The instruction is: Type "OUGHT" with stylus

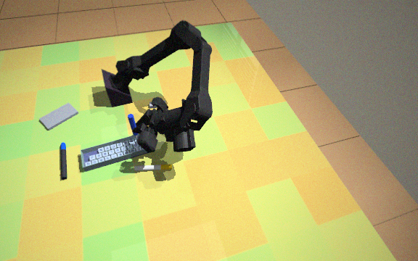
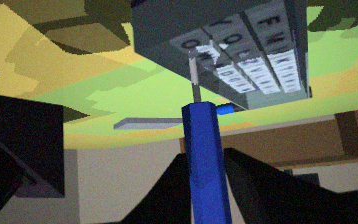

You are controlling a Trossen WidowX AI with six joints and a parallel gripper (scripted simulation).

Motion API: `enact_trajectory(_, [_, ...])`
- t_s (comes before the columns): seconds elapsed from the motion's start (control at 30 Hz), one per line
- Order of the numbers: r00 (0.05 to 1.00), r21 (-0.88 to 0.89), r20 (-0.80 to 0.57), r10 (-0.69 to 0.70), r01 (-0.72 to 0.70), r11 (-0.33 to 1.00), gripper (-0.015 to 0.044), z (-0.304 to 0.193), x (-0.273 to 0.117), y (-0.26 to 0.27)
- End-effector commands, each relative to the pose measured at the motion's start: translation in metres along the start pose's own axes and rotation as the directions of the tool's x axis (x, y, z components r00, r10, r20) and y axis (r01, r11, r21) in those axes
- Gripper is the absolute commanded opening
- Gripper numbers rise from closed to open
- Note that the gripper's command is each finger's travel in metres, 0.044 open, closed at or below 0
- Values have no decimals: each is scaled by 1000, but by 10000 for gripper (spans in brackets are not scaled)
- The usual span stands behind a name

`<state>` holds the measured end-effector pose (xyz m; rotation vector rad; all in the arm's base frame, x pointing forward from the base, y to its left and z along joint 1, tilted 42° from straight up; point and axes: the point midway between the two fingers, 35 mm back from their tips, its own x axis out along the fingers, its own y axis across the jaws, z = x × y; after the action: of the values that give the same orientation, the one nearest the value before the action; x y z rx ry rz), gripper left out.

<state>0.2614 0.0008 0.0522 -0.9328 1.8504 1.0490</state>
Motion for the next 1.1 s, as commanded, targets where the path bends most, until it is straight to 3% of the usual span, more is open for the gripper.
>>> enact_trajectory(0.0, [1000, 4, 2, 2, -2, 1000, 81, 2, 1, 1])
enact_trajectory(1.07, [1000, 4, 2, 2, -2, 1000, 81, 8, 5, 1])
